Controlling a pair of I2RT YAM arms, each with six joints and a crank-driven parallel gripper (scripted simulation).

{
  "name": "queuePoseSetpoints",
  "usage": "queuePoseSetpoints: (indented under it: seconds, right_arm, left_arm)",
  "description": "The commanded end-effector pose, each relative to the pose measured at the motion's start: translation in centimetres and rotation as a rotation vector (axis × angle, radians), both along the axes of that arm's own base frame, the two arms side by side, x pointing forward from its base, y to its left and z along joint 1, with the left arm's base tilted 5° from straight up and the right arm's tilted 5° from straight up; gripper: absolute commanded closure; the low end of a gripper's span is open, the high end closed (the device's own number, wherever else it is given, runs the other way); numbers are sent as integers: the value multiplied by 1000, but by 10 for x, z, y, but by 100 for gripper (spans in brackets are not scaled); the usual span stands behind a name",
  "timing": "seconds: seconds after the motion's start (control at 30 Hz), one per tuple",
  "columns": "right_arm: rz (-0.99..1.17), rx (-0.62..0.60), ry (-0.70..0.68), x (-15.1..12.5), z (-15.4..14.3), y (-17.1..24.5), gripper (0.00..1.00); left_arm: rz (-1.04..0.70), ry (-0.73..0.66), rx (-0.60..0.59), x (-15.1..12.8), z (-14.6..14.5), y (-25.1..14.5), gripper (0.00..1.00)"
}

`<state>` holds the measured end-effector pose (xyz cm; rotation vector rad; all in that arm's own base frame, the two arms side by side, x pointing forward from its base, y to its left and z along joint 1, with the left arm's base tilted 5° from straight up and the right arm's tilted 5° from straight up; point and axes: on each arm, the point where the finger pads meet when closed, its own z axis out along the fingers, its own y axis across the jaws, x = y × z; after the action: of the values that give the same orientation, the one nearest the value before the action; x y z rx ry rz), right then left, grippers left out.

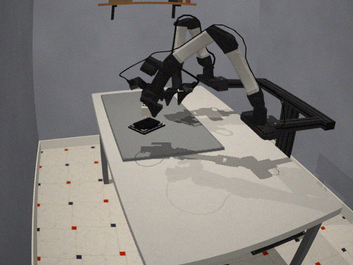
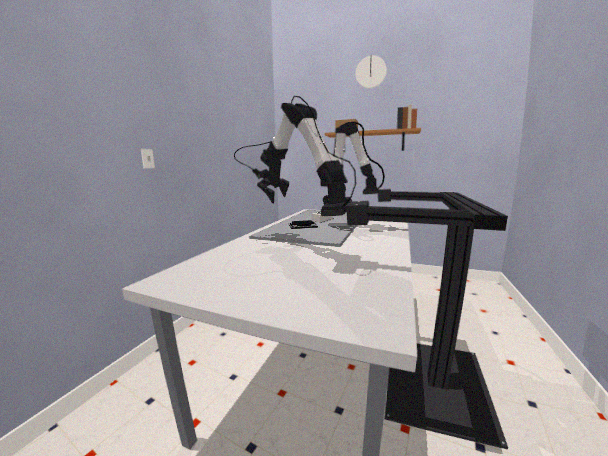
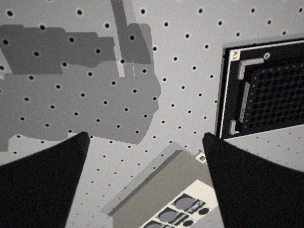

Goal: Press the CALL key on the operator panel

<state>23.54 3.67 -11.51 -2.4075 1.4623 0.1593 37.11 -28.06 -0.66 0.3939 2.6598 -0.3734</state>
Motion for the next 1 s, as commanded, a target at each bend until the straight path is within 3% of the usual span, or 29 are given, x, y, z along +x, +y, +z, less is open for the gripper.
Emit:
queuePoseSetpoints:
  seconds: [0.0,0.4,0.7,0.8,0.97]
  right_arm:
    - [-114,104,-59,23,14,0,0]
    - [-491,287,-61,43,22,-44,0]
    - [-829,453,-65,61,29,-83,0]
    - [-862,470,-64,62,31,-86,0]
    - [-1076,577,-77,76,38,-113,0]
  left_arm:
    - [-181,-151,-214,27,13,-72,0]
    - [-549,-372,-505,20,15,-178,0]
    - [-837,-563,-700,-11,21,-237,0]
    - [-862,-590,-722,-13,24,-240,0]
    - [-1061,-733,-839,-46,26,-267,0]
